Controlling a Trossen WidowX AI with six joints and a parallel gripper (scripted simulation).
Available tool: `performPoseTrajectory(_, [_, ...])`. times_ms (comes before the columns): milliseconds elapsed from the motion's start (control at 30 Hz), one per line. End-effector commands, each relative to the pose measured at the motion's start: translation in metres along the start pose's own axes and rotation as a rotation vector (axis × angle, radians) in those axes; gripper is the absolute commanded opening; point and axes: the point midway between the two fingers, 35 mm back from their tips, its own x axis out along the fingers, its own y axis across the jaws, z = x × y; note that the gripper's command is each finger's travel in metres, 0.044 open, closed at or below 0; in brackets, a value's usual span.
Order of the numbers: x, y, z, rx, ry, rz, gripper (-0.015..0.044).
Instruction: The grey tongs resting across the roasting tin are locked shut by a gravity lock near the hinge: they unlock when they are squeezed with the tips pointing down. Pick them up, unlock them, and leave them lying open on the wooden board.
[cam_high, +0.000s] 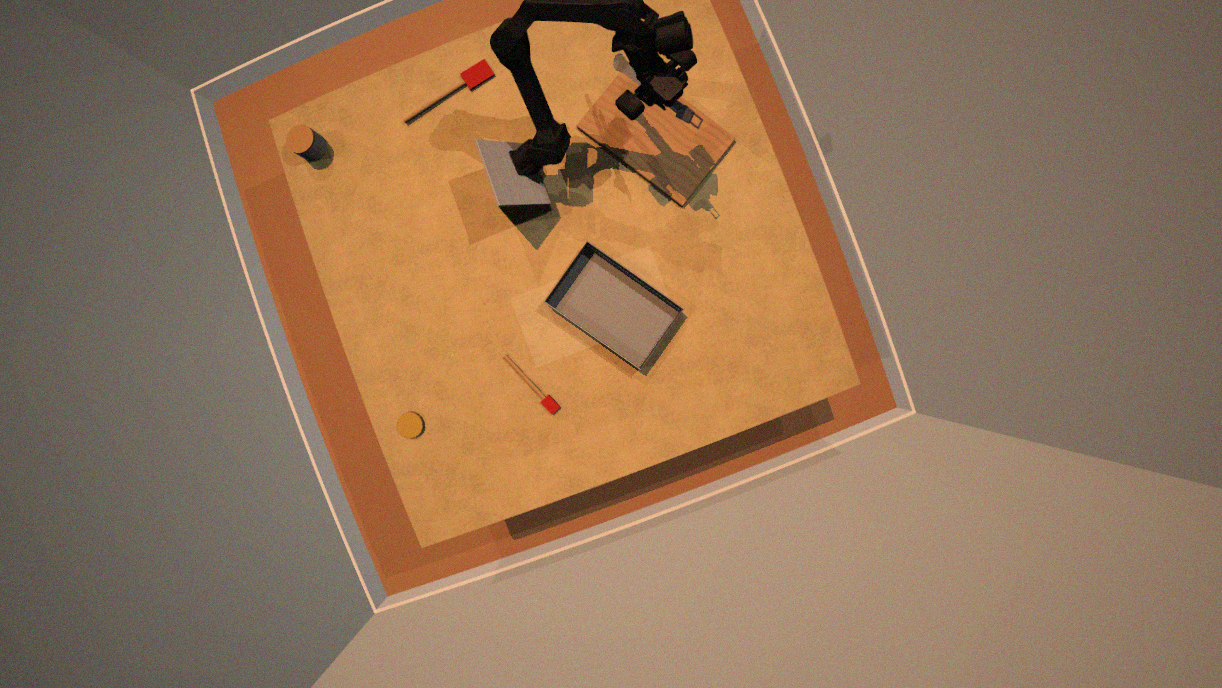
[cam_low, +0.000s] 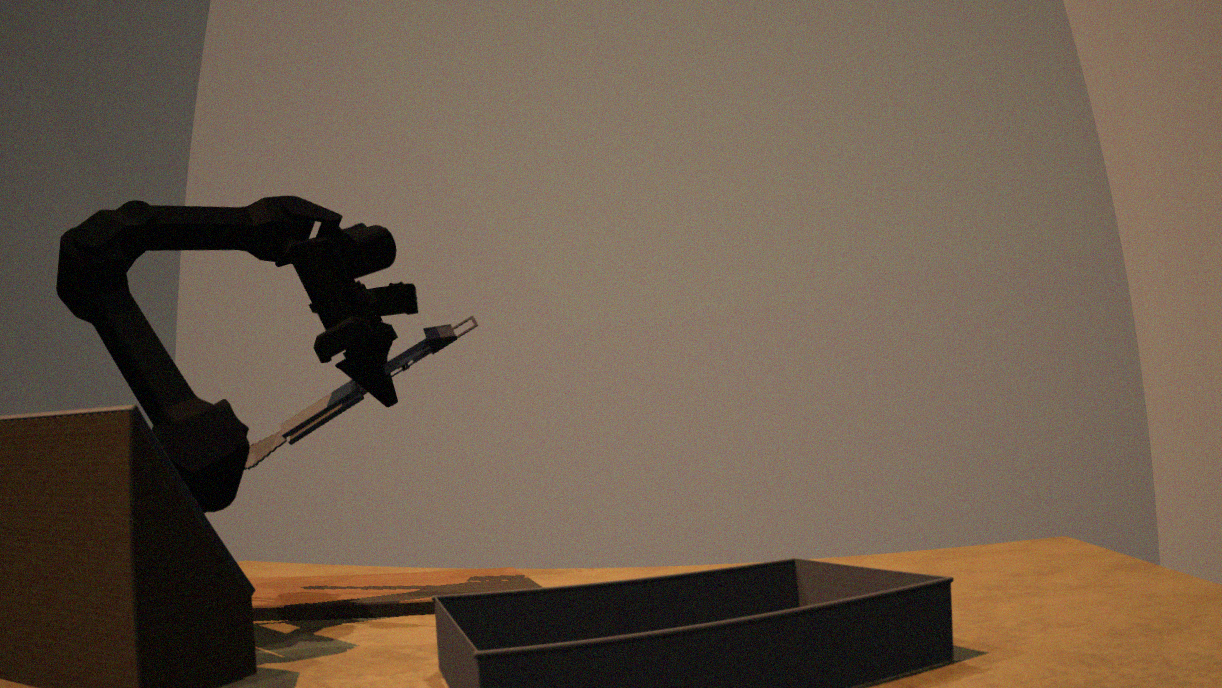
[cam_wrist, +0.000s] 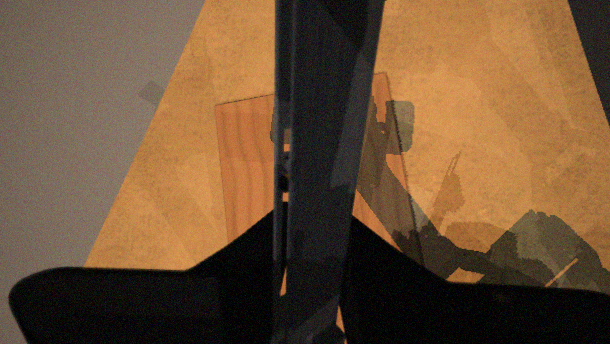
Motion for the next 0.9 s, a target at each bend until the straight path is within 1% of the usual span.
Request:
performPoseTrajectory(0, [-0.006, 0.0, -0.001, -0.003, -0.055, 0.015, -0.015])
performPoseTrajectory(433, [-0.019, 0.002, -0.006, -0.01, -0.236, 0.03, -0.015])
performPoseTrajectory(867, [-0.025, 0.007, -0.015, -0.045, -0.41, 0.025, -0.015])
